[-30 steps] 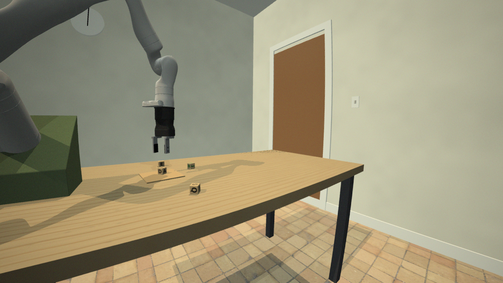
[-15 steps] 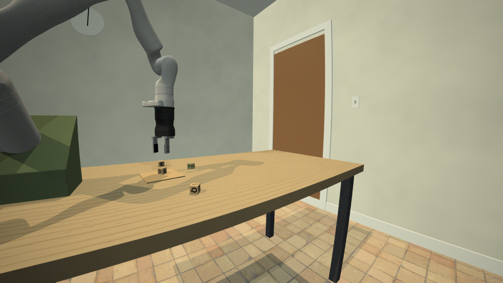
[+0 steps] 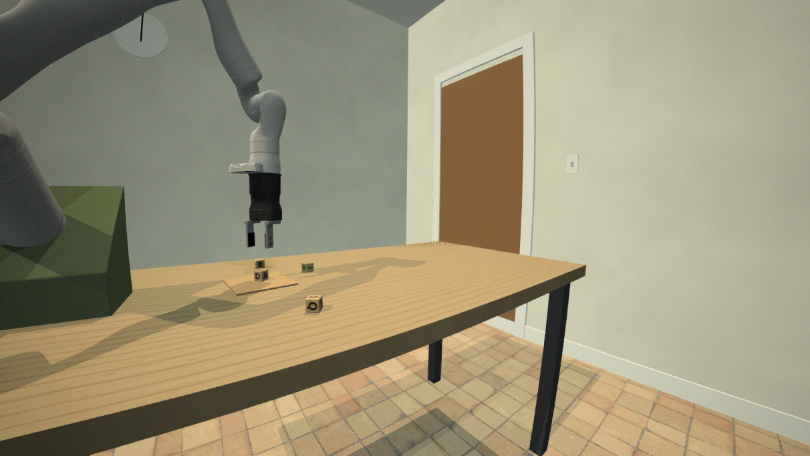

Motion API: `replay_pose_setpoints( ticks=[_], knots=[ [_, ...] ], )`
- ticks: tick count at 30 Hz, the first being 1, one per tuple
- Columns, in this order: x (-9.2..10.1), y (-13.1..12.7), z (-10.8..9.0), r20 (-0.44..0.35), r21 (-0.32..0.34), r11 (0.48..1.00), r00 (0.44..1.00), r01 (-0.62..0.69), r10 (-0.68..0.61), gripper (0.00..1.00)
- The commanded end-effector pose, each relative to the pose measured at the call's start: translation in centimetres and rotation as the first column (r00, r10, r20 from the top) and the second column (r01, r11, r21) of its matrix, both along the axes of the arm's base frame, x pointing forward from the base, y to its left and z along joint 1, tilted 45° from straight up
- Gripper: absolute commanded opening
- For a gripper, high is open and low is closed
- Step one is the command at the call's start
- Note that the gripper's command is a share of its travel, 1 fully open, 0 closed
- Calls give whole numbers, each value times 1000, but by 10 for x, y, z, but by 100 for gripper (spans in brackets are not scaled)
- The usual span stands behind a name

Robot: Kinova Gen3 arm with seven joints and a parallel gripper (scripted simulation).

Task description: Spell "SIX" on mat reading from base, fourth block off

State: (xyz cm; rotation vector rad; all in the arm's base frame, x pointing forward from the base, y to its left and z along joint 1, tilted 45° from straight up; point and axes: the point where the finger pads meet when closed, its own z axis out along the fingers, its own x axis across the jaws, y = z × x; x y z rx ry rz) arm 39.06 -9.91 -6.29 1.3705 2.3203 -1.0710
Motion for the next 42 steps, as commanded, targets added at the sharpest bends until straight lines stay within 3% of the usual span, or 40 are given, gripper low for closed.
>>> replay_pose_setpoints(
  ticks=[1,42],
  knots=[
    [0,-1,-1,0,0,1000,1000,0,0,100],
    [-8,-33,-33,0,0,1000,1000,0,0,100]
  ],
)
